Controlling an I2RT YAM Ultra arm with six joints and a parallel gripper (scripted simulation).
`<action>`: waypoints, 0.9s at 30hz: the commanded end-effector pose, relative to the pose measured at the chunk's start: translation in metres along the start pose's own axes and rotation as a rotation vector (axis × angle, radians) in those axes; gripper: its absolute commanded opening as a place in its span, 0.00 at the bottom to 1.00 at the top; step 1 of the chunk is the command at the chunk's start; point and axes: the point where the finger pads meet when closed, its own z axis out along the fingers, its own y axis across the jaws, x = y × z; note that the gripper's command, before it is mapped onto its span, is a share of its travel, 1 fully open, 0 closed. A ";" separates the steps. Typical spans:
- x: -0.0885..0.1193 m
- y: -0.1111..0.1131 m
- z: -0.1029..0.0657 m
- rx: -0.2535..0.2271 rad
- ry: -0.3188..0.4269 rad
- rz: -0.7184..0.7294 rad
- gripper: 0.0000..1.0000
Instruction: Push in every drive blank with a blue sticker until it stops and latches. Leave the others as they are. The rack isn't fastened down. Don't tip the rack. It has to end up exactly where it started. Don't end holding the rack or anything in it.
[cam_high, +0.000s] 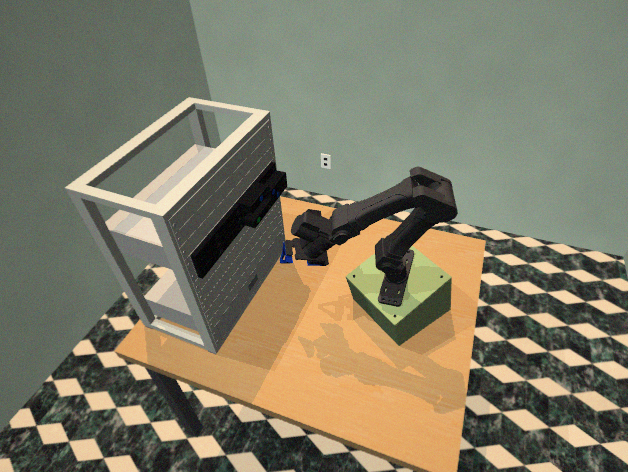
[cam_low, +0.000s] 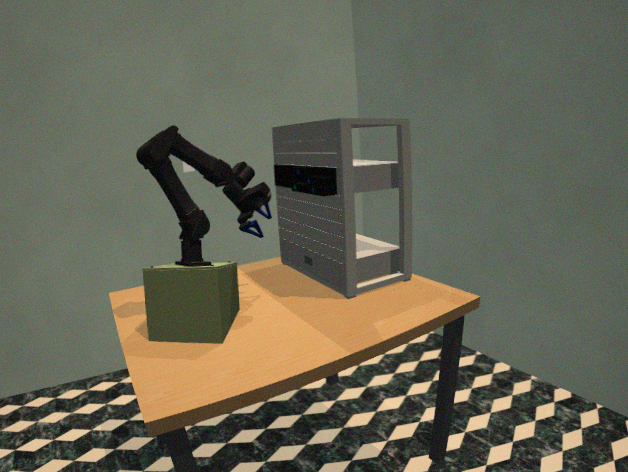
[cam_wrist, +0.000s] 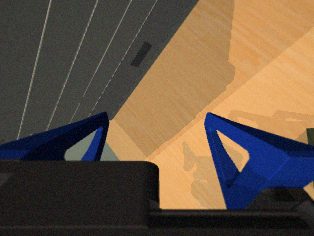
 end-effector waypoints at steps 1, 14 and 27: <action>-0.013 0.014 -0.015 -0.130 -0.036 0.059 1.00; -0.039 0.005 -0.047 -0.333 -0.108 0.206 1.00; -0.070 -0.005 -0.087 -0.586 -0.198 0.388 1.00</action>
